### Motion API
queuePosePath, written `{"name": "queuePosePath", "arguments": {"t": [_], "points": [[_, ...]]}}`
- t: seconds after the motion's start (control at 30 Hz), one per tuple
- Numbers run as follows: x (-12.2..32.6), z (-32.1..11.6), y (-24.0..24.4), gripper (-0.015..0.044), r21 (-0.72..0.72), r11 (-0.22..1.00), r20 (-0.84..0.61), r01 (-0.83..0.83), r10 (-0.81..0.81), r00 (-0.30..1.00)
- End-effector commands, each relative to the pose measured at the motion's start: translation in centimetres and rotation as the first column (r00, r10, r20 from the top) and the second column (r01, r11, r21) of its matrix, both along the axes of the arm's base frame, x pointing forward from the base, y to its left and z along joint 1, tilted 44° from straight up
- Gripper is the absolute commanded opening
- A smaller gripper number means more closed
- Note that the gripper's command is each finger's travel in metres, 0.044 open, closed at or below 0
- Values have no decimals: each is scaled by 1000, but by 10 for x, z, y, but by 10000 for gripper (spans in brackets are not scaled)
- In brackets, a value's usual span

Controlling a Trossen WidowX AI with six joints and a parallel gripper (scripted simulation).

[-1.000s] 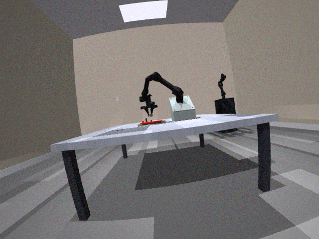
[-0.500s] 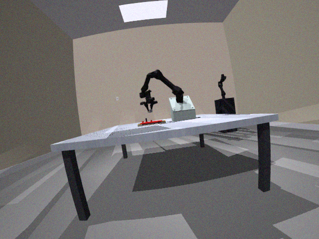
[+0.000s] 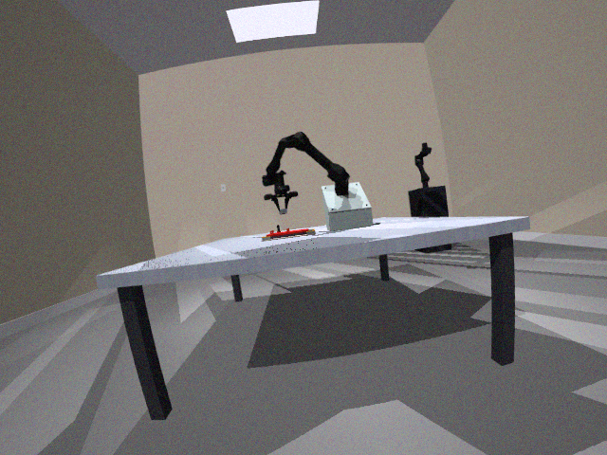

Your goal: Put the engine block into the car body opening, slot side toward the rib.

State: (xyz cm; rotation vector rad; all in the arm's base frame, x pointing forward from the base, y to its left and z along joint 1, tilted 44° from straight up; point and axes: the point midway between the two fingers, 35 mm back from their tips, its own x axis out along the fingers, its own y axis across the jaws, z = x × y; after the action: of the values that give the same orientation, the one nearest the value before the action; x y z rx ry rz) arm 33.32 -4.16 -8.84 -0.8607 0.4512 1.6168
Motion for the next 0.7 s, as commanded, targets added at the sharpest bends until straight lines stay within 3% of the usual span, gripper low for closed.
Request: {"name": "queuePosePath", "arguments": {"t": [0.0, 0.67], "points": [[2, 3, 9, 0, -5, 998, -61, 67, -67, 996], [13, 22, 57, 0, -120, 898, -372, 422, -435, 820]]}}
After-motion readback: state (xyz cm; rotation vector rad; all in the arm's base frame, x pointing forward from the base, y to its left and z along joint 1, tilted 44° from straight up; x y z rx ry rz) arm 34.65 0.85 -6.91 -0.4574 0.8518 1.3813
